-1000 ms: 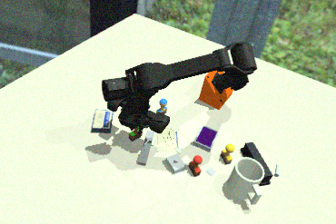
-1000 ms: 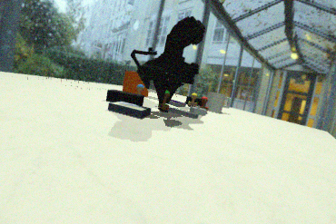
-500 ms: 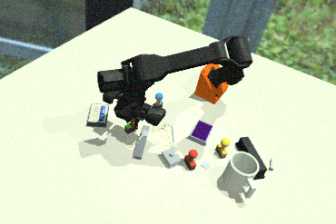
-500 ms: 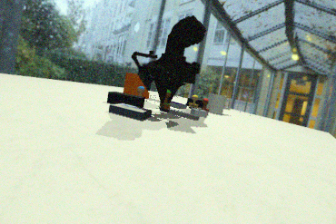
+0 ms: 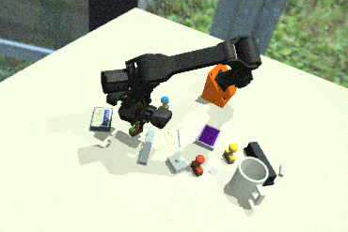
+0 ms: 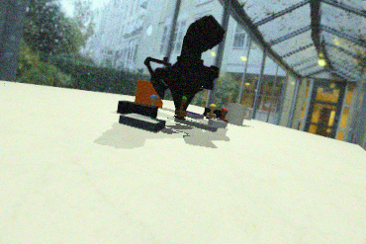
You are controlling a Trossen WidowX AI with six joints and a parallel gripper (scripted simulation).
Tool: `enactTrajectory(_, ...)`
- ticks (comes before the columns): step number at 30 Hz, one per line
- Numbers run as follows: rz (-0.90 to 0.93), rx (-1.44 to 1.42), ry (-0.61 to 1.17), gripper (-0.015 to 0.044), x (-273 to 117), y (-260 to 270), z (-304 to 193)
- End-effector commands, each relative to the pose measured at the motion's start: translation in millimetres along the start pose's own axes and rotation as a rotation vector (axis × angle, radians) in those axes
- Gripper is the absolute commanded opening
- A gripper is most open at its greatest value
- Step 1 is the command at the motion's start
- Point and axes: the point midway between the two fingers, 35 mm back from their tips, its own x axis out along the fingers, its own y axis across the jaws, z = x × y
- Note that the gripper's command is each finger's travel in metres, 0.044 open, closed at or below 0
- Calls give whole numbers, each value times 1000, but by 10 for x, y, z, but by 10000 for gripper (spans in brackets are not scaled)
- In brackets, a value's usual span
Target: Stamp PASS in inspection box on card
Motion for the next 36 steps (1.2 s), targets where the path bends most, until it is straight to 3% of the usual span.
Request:
enactTrajectory(1,-6,-6,1,0,-32,-8,1)
enactTrajectory(36,-7,-5,2,0,-204,-13,1)
